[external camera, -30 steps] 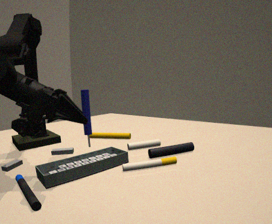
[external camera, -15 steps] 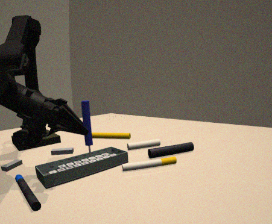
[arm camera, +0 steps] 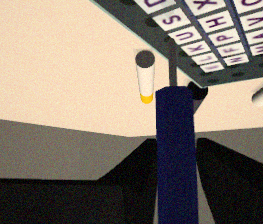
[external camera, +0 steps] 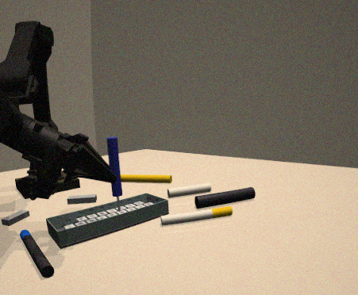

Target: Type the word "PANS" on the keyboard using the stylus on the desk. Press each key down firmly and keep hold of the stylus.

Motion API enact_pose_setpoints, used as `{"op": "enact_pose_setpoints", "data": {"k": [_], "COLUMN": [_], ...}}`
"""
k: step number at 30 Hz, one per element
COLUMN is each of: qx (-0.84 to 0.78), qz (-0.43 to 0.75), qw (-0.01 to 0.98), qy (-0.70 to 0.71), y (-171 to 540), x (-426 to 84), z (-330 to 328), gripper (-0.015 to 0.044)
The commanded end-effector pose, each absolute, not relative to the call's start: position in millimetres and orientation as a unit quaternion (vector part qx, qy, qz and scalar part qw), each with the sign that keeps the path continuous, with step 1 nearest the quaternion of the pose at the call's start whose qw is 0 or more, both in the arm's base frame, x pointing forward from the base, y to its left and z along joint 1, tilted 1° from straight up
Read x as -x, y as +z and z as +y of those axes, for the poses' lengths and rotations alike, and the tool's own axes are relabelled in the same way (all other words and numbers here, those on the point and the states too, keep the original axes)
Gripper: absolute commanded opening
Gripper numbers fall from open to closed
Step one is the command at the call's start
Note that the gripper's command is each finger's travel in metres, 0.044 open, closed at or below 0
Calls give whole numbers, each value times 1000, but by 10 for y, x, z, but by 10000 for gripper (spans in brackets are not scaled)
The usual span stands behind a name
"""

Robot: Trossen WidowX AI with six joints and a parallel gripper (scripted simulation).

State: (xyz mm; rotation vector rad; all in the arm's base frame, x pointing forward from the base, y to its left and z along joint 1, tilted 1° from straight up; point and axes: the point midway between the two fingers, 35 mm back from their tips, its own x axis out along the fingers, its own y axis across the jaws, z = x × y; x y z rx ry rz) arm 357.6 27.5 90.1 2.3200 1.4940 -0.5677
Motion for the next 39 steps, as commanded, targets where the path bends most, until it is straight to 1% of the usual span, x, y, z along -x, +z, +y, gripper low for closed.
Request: {"op": "enact_pose_setpoints", "data": {"k": [1, 39], "qx": [-813, -813], "qz": [524, 524], "qw": [159, 159], "qy": [-199, -199], "y": [868, 798], "x": [-3577, -3582], "z": [275, 274], "gripper": [81, 81]}}
